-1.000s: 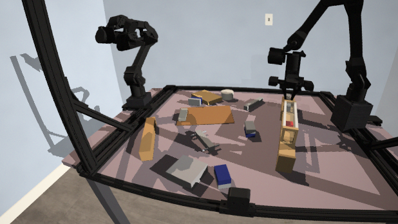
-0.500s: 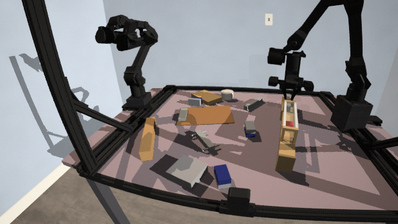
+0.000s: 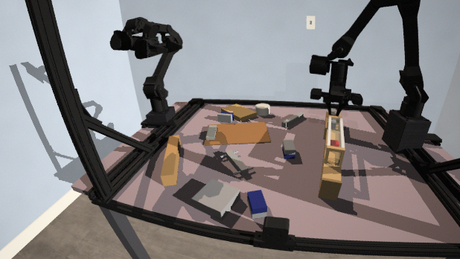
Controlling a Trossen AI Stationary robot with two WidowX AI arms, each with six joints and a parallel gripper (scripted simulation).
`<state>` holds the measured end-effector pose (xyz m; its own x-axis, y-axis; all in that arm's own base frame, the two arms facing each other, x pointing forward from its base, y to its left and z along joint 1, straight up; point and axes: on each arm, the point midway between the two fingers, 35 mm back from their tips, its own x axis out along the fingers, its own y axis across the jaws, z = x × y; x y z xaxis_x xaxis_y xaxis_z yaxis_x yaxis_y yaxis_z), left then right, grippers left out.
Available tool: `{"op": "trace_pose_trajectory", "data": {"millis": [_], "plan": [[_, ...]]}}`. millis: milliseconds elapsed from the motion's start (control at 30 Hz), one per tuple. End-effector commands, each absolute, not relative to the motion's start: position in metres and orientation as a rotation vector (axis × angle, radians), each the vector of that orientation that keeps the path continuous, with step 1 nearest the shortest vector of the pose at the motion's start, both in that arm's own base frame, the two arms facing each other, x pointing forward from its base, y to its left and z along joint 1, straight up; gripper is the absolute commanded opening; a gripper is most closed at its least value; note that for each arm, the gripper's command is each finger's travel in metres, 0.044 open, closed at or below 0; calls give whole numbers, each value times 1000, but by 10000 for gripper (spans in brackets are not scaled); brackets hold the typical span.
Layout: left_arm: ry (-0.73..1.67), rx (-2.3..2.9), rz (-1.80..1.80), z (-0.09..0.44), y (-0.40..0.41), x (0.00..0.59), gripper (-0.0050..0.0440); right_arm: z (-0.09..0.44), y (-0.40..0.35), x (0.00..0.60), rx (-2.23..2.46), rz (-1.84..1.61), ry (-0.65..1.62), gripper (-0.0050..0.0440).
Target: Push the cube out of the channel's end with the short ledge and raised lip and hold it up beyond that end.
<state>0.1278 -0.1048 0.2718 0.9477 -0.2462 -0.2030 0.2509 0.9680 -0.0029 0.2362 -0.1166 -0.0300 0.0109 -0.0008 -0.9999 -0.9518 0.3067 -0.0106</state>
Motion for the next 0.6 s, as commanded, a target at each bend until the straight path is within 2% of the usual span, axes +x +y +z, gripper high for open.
{"op": "trace_pose_trajectory", "data": {"millis": [0, 567], "plan": [[203, 21, -253, 272, -105, 128, 400, -32, -117, 233, -975, 975, 1342, 40], [203, 21, -253, 272, -105, 128, 400, -32, -113, 234, -975, 975, 1342, 40]]}}
